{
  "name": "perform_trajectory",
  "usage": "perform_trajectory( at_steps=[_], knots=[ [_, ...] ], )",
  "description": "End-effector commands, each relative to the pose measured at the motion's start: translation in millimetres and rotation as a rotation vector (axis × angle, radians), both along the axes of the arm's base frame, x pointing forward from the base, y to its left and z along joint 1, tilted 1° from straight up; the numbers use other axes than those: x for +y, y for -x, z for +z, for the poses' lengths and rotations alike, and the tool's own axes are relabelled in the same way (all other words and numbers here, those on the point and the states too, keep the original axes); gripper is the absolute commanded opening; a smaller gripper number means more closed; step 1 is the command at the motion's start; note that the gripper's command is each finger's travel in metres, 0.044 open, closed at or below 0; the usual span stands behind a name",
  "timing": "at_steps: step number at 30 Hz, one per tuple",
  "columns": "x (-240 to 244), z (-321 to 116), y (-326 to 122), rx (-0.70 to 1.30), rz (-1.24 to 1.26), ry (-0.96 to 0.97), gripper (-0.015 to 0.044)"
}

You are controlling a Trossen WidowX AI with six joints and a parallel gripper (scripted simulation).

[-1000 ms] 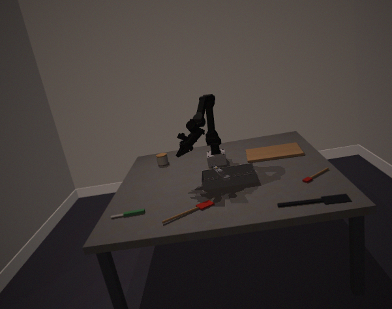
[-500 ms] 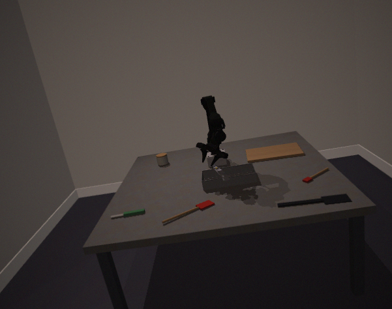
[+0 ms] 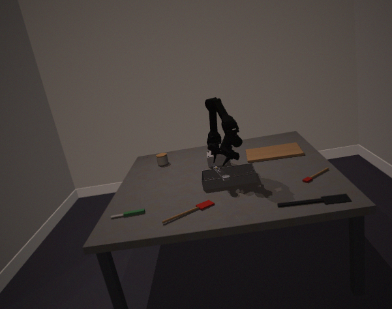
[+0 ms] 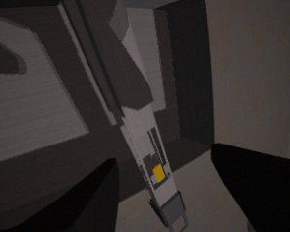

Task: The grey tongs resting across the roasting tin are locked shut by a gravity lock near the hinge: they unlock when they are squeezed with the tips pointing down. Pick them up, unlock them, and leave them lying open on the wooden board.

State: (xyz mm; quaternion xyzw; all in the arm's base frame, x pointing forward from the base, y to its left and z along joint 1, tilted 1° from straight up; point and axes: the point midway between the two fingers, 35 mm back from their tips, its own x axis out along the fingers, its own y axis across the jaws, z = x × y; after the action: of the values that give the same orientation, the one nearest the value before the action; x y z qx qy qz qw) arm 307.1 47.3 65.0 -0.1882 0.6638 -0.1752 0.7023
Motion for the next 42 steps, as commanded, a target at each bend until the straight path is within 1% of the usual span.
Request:
perform_trajectory(
  at_steps=[1, 12, 42],
  knots=[
    [4.2, 0.3, 2.1, 0.015, 0.012, 0.003, 0.026],
    [8.1, -2.3, 7.4, 0.016, 0.012, 0.003, 0.026],
    [-15.8, -45.1, 2.9, 0.016, 0.012, 0.004, 0.026]
  ],
)
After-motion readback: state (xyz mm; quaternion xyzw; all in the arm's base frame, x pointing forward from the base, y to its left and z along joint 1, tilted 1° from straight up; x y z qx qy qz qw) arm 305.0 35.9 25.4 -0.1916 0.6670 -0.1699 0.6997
